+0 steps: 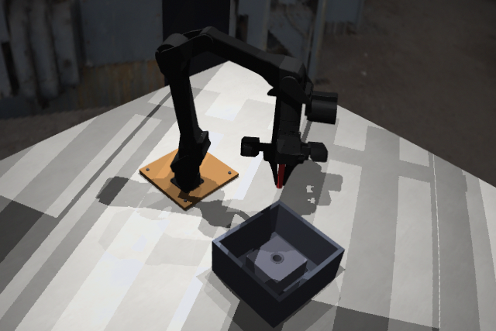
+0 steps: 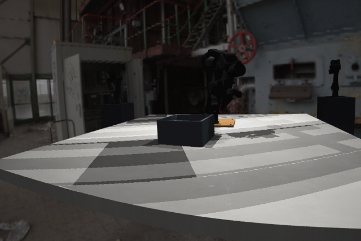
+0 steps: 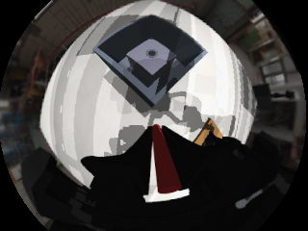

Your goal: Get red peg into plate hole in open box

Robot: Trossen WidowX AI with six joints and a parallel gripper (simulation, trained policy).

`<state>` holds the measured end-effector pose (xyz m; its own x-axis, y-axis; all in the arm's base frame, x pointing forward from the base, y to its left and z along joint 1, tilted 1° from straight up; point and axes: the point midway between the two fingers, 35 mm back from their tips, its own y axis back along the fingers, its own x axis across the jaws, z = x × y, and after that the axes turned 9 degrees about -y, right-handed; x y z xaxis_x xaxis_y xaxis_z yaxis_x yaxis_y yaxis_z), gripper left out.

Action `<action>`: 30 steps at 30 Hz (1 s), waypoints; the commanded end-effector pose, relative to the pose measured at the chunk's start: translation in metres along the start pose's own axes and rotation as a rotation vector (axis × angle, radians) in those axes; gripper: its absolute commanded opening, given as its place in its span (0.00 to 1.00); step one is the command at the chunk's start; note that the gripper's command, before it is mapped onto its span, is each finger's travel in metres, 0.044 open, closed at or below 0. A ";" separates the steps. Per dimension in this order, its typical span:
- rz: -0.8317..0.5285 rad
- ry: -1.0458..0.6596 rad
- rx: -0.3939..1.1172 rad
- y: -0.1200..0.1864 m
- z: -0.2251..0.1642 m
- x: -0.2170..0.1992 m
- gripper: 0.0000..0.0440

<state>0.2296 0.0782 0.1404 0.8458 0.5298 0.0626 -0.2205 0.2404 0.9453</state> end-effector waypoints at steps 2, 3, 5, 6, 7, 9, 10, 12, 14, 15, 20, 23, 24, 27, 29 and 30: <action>0.020 -0.051 -0.033 0.005 0.021 0.006 0.00; 0.021 -0.063 -0.039 0.005 0.026 0.007 0.00; 0.023 -0.087 -0.052 0.004 0.036 0.009 0.00; 0.024 -0.098 -0.059 0.004 0.041 0.010 0.00; 0.024 -0.109 -0.065 0.003 0.046 0.010 0.00; 0.025 -0.128 -0.077 0.001 0.055 0.012 0.00; 0.025 -0.136 -0.083 0.000 0.060 0.013 0.00; 0.026 -0.151 -0.094 -0.003 0.070 0.014 0.00; 0.026 -0.162 -0.103 -0.007 0.079 0.016 0.00; 0.026 -0.167 -0.108 -0.009 0.084 0.016 0.00; 0.023 -0.179 -0.125 -0.021 0.106 0.019 0.00; 0.020 -0.177 -0.129 -0.030 0.118 0.020 0.00; 0.020 -0.175 -0.128 -0.032 0.122 0.020 0.00; 0.017 -0.162 -0.124 -0.042 0.131 0.020 0.00; 0.015 -0.151 -0.119 -0.048 0.136 0.020 0.00; 0.014 -0.143 -0.115 -0.051 0.139 0.020 0.00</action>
<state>0.3200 -0.0312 0.1424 0.9060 0.4012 0.1348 -0.2825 0.3361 0.8985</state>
